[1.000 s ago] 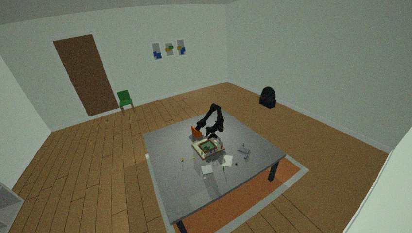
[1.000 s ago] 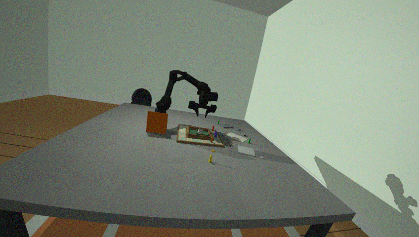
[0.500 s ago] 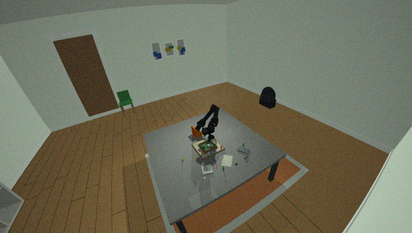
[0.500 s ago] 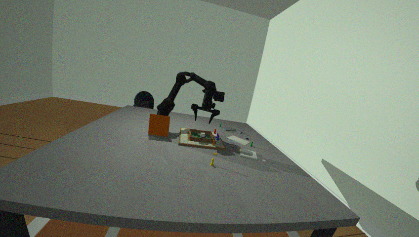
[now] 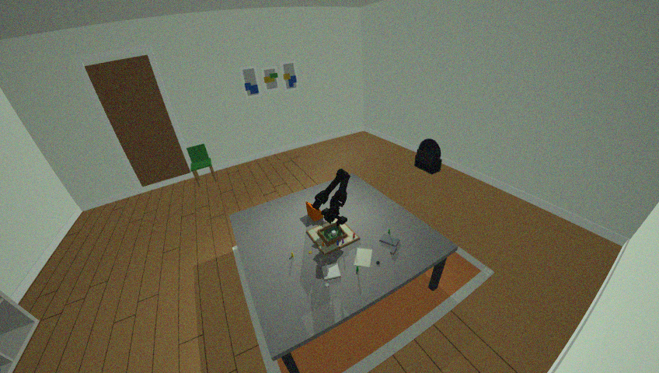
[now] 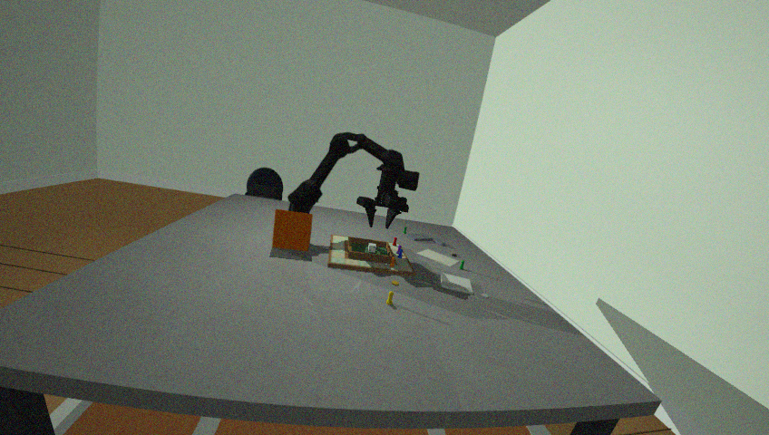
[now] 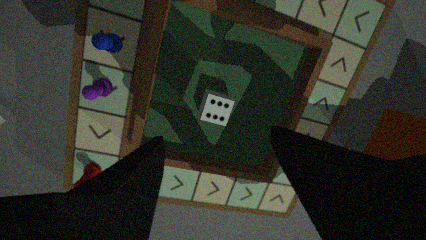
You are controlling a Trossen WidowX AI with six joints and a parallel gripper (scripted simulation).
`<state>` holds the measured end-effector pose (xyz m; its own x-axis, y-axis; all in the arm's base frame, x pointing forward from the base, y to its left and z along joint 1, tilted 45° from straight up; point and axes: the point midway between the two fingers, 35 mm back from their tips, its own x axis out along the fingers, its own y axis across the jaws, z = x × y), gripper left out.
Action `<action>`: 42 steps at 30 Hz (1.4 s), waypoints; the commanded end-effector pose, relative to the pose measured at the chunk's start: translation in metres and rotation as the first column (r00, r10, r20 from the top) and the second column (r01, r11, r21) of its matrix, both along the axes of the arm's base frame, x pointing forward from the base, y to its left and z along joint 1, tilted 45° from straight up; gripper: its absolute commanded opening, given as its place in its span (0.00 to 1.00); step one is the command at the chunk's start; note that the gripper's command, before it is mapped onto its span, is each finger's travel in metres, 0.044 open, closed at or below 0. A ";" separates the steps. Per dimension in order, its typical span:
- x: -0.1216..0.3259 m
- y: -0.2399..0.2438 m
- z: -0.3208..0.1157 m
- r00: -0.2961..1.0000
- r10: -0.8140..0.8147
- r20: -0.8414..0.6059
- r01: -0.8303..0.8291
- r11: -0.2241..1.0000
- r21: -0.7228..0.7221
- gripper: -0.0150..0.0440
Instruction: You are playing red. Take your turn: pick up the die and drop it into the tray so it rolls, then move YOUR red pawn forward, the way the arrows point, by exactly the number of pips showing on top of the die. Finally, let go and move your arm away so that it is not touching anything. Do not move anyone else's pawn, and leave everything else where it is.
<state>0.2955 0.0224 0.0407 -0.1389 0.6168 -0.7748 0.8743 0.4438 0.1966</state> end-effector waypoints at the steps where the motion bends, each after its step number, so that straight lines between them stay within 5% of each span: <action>1: 0.032 0.033 0.017 0.852 0.379 0.360 -0.413 0.910 0.020 0.60; 6: 0.058 0.074 0.036 0.402 0.615 0.678 -0.754 0.643 -0.136 0.59; 13: 0.072 0.106 0.052 -0.011 0.616 0.787 -0.854 0.404 -0.328 0.59; 42: 0.072 0.123 0.036 -0.026 0.613 0.789 -0.854 0.396 -0.336 0.59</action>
<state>0.3694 0.1406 0.0812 -0.1165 0.6849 -0.7193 -0.5102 0.5801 0.6350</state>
